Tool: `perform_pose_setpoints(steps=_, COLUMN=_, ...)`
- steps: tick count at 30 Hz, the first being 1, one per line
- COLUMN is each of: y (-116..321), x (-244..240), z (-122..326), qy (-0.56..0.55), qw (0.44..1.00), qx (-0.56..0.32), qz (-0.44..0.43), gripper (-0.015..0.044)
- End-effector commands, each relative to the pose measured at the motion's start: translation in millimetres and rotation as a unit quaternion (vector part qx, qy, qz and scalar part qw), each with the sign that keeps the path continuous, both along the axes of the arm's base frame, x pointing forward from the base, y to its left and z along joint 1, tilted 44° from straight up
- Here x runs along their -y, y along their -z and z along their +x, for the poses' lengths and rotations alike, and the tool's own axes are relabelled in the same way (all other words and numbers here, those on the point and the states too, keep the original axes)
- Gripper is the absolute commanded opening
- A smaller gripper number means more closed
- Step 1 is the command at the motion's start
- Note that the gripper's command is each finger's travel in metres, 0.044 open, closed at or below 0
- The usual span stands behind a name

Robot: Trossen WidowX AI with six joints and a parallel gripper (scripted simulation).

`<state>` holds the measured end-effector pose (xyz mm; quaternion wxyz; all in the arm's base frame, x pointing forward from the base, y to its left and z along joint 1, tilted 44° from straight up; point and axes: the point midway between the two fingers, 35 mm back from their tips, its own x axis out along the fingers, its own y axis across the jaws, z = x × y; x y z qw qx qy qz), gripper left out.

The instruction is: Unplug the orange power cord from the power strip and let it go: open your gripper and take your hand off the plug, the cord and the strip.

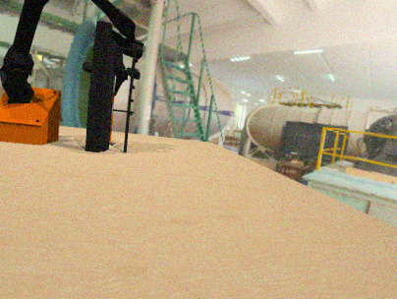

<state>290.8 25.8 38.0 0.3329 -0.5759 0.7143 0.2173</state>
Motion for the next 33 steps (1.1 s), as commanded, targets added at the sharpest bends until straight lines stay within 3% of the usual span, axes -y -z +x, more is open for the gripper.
perform_pose_setpoints(steps=1, y=-0.2, x=-0.3, z=0.1, qy=0.000, qw=1.000, qx=0.000, qz=0.000, gripper=0.0107)
perform_pose_setpoints(steps=3, y=-0.2, x=-0.3, z=0.1, qy=0.000, qw=1.000, qx=0.000, qz=0.000, gripper=0.0055)
perform_pose_setpoints(steps=11, y=-0.2, x=-0.3, z=0.1, qy=0.000, qw=1.000, qx=0.000, qz=0.000, gripper=0.0002)
perform_pose_setpoints(steps=33, y=19.0, x=-22.5, z=9.4, qy=-0.001, qw=1.000, qx=0.001, qz=0.001, gripper=0.0000)
